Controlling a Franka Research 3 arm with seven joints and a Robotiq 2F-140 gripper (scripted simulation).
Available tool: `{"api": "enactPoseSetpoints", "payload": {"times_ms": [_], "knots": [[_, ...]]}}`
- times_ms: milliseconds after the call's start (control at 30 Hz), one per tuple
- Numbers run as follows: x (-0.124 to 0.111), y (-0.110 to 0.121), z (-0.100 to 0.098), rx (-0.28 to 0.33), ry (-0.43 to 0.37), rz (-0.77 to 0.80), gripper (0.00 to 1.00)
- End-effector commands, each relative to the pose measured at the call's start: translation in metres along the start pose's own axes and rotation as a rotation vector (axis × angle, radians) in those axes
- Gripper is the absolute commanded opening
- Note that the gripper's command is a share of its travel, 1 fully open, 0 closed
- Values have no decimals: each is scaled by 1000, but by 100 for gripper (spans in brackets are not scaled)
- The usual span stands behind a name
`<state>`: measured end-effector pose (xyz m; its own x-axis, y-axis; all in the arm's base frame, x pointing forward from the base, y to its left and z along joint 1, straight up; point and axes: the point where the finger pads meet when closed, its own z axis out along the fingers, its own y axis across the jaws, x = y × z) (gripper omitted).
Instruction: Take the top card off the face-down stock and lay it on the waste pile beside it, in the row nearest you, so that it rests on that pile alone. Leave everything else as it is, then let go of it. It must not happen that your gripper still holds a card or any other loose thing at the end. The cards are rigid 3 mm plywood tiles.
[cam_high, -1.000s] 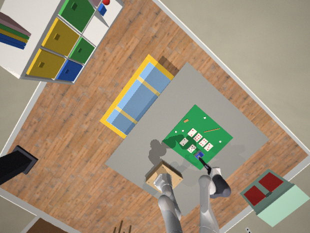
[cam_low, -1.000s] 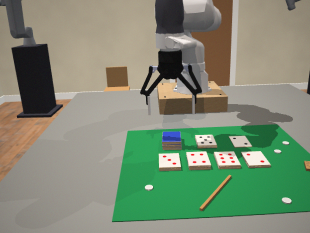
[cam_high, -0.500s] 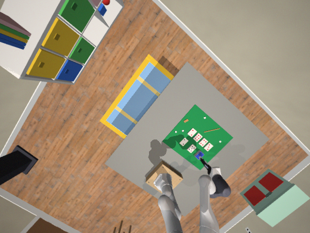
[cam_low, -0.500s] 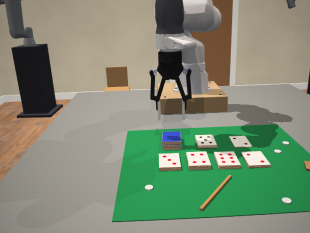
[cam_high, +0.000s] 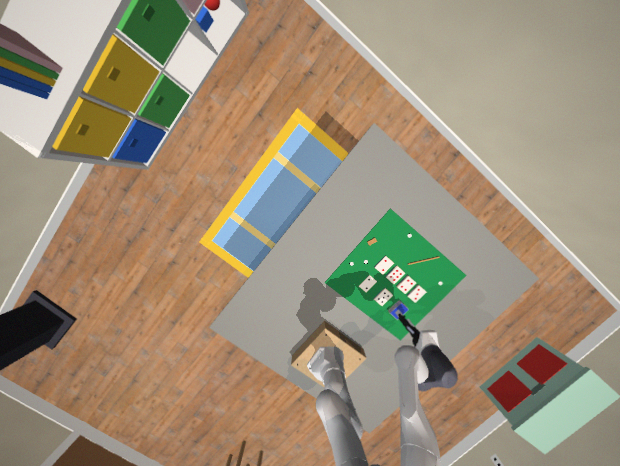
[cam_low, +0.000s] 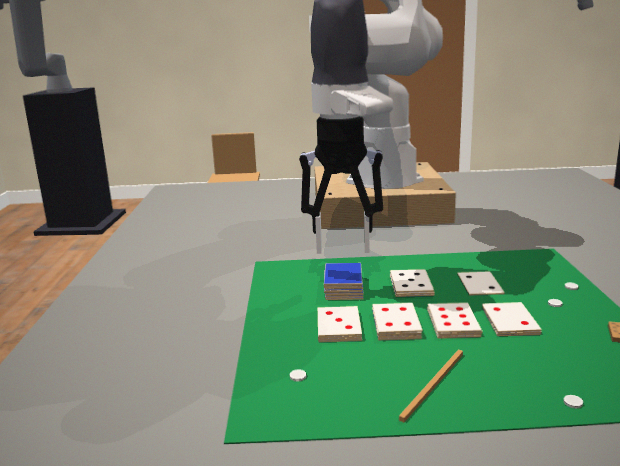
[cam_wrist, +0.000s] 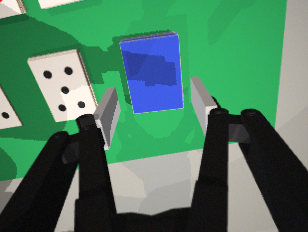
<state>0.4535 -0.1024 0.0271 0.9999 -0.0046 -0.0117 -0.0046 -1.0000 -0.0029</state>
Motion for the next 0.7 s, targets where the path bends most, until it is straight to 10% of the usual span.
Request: {"api": "enactPoseSetpoints", "payload": {"times_ms": [0,667], "knots": [[3,1,7,-1,11,4,50],[3,1,28,-1,11,4,50]]}}
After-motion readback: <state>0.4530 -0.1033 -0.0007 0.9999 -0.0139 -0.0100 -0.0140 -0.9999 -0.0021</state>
